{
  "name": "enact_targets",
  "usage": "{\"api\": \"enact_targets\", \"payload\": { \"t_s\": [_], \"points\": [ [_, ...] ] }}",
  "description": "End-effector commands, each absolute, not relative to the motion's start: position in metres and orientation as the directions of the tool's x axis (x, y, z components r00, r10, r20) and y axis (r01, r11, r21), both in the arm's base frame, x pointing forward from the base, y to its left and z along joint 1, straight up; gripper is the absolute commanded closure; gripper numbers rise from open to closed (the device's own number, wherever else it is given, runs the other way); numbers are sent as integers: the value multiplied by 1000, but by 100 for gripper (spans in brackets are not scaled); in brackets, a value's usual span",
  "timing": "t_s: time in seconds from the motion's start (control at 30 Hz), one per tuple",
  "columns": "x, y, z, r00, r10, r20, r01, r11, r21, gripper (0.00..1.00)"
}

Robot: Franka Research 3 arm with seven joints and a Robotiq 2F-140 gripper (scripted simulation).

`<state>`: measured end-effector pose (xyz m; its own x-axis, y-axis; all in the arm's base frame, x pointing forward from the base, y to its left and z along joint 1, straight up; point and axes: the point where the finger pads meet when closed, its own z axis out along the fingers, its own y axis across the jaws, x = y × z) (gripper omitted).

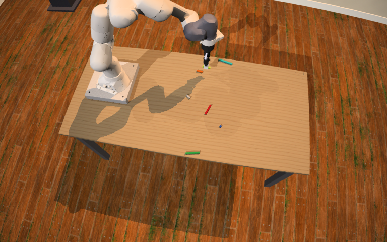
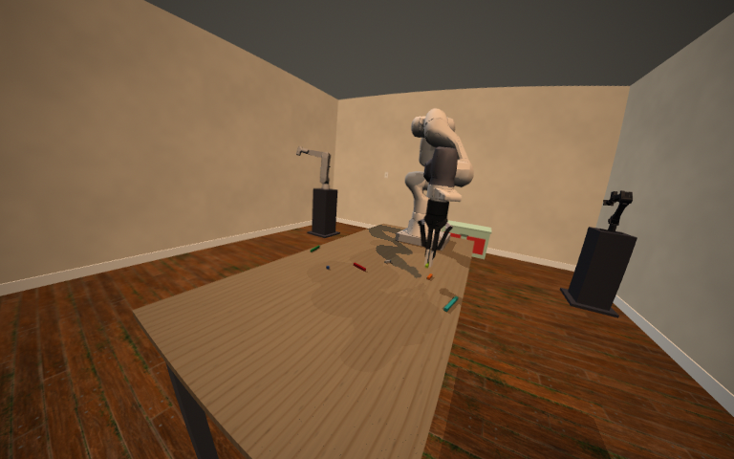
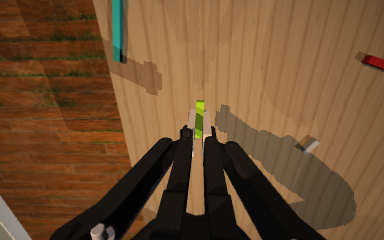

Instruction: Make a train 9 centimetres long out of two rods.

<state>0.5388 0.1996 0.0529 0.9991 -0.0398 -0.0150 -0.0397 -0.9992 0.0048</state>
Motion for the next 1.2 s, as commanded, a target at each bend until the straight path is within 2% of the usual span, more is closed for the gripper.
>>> {"api": "enact_targets", "payload": {
  "t_s": [0.0,0.43,1.17],
  "points": [
    [543,201,46,999,-52,-1,-52,-999,2,88],
    [543,201,2,999,-52,-1,-52,-999,2,88],
    [543,201,-1,999,-52,-1,-52,-999,2,88]
  ]
}}
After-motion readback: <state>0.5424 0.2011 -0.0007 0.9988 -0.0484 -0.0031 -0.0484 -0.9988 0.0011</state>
